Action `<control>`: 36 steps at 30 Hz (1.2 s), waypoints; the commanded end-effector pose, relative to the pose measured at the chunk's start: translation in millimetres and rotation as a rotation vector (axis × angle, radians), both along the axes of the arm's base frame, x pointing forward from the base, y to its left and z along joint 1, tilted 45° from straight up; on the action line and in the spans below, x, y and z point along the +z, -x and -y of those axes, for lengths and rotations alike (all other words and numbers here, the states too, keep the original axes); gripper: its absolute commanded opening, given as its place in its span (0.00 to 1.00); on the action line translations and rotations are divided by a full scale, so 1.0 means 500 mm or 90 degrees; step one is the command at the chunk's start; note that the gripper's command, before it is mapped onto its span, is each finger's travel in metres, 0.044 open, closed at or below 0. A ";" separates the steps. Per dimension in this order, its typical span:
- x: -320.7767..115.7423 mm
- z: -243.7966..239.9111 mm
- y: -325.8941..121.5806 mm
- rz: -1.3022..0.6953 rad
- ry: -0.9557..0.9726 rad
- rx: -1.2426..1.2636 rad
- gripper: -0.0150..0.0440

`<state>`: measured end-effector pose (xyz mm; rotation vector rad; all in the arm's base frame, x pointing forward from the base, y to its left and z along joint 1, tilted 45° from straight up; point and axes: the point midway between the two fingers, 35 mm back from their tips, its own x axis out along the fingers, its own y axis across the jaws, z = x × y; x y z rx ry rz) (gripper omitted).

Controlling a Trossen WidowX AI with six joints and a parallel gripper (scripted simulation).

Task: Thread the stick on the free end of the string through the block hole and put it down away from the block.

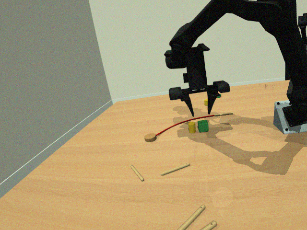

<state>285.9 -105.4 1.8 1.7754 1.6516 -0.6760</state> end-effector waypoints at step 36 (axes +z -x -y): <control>-0.051 -0.053 -0.001 -0.004 -0.006 -0.002 0.67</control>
